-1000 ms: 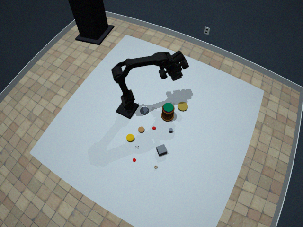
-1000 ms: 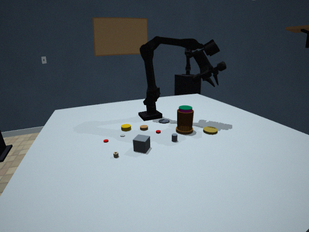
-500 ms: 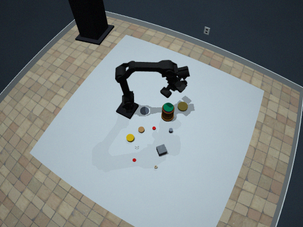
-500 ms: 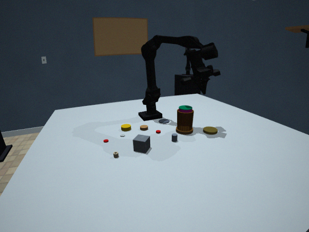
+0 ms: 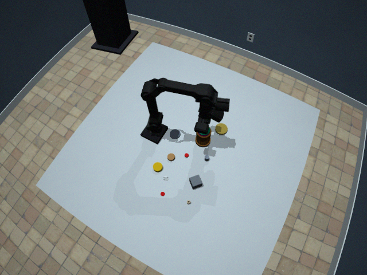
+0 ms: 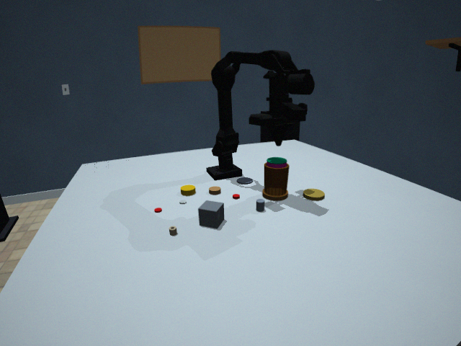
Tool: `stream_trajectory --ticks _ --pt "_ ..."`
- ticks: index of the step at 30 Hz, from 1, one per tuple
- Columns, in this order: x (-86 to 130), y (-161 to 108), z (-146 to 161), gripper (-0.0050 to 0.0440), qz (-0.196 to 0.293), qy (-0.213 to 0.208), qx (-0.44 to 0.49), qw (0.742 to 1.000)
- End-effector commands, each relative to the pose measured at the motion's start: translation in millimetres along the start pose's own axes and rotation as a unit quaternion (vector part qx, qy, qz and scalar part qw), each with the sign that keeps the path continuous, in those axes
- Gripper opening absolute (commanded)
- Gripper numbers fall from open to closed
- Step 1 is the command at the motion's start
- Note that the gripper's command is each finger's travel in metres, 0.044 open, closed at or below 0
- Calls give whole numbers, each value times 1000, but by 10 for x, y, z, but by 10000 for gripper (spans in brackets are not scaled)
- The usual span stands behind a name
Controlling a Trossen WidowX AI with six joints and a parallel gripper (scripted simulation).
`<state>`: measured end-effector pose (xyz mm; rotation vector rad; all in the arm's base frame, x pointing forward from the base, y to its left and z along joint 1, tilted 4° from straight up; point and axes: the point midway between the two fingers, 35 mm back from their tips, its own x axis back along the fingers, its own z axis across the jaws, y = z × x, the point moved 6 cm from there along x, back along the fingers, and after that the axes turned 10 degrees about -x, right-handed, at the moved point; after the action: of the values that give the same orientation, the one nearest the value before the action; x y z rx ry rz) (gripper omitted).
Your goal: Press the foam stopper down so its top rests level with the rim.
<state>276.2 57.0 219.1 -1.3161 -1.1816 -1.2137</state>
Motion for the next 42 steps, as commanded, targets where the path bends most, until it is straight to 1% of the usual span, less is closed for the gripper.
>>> stream_trajectory --ticks 1,7,11,13,22,29,42 --pt "8 13 -32 0 6 -6 24 1000" --pt "-24 12 -32 0 6 -6 24 1000" --pt "-220 1 -37 0 6 -6 24 1000" --pt "-284 -6 -40 0 6 -6 24 1000" --pt "-344 -1 -39 0 6 -6 24 1000" --pt "-439 8 -37 0 6 -6 24 1000" --pt "-442 8 -37 0 6 -6 24 1000"
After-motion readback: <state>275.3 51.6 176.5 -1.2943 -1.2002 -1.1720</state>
